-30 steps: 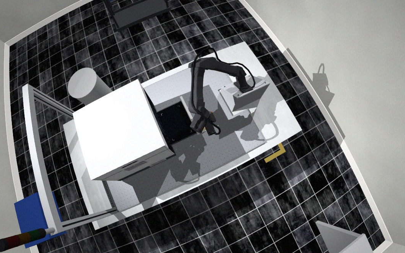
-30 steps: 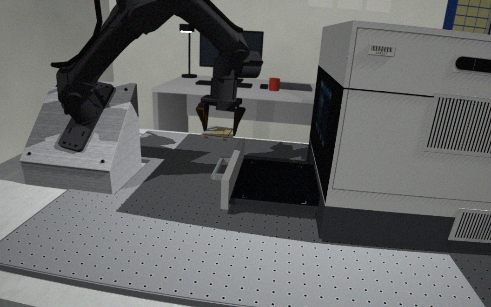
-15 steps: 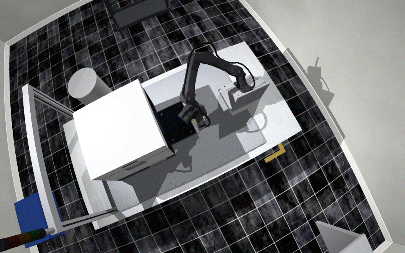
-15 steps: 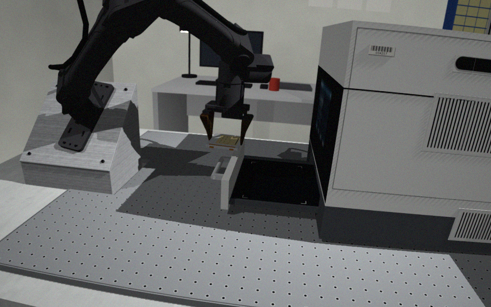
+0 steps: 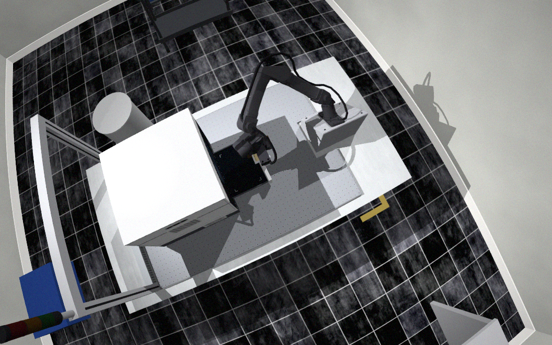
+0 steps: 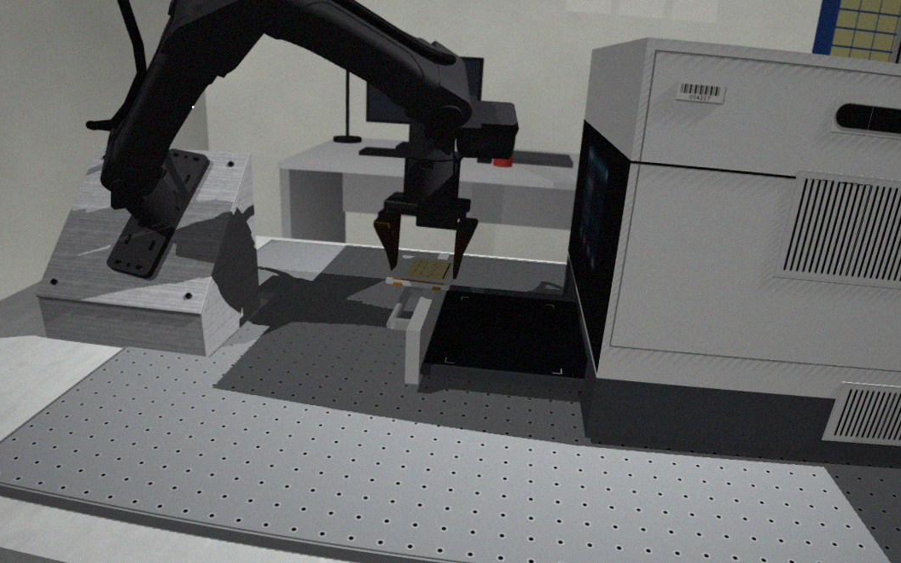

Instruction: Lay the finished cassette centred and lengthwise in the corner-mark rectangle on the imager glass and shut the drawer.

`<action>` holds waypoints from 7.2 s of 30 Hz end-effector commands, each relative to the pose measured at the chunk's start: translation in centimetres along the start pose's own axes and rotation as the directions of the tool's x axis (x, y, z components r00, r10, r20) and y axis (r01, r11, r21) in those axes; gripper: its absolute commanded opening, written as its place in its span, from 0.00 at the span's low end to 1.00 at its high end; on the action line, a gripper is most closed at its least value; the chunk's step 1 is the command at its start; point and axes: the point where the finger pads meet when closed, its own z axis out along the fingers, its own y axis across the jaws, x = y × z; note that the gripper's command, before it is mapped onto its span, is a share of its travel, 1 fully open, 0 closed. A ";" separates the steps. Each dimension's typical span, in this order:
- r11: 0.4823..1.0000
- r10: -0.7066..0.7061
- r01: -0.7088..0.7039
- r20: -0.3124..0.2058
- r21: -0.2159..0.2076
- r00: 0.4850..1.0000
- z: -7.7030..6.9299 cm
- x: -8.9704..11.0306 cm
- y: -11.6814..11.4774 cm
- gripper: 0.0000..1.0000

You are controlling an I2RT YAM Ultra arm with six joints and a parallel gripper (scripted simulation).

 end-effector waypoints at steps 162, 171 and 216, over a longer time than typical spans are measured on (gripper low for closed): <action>0.999 -0.037 0.036 0.015 0.040 0.999 -1.5 -0.8 -9.6 0.00; 0.998 -0.052 0.052 0.009 0.028 0.999 0.4 -1.4 -9.1 0.00; 0.998 -0.028 0.027 0.017 0.052 0.999 3.7 -0.8 -10.2 0.00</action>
